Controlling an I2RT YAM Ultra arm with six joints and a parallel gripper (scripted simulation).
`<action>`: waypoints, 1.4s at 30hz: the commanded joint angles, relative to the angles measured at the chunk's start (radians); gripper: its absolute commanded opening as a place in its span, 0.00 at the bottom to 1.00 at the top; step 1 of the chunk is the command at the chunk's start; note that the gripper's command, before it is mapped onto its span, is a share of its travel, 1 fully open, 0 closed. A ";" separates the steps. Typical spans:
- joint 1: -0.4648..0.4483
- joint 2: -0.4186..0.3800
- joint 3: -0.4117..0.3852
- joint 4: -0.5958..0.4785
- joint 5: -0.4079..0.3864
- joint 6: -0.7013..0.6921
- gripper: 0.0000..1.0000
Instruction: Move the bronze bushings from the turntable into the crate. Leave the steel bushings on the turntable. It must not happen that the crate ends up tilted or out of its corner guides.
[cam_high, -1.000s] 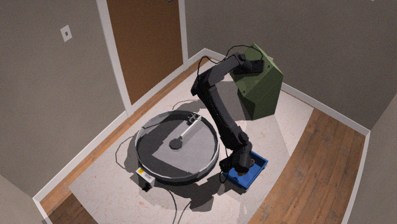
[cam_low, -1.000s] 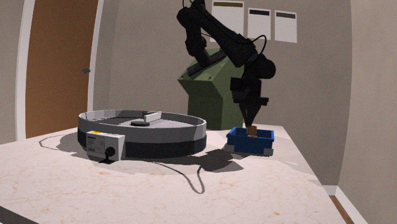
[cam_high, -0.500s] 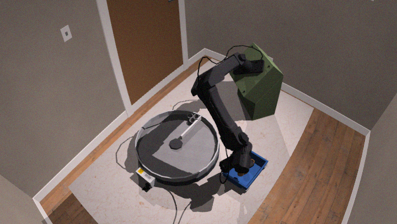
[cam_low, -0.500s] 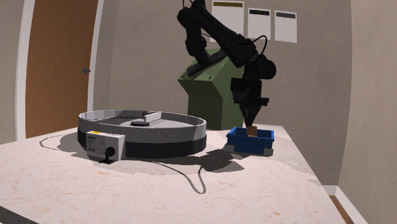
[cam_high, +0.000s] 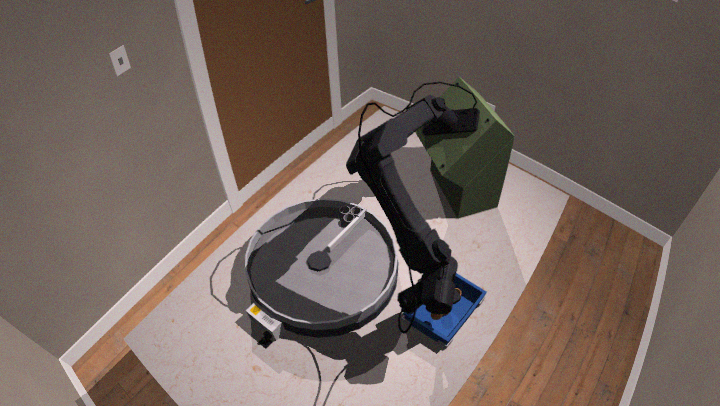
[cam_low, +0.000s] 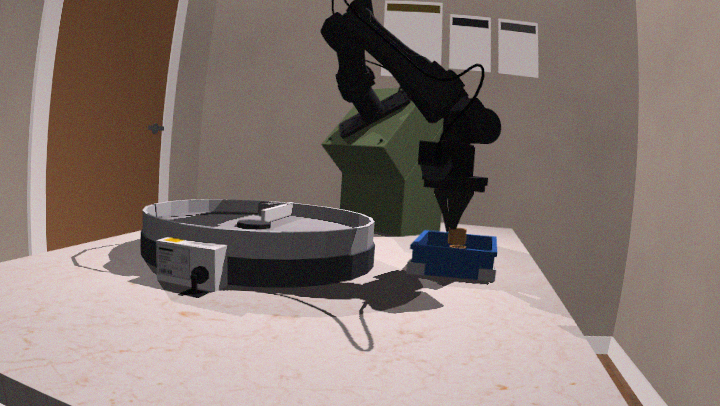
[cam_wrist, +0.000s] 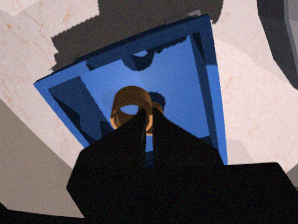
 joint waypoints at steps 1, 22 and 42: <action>0.035 -0.032 0.034 -0.011 0.005 0.003 0.00; 0.033 -0.012 0.035 0.012 0.002 -0.008 0.00; -0.007 0.051 0.056 0.085 -0.023 -0.060 0.00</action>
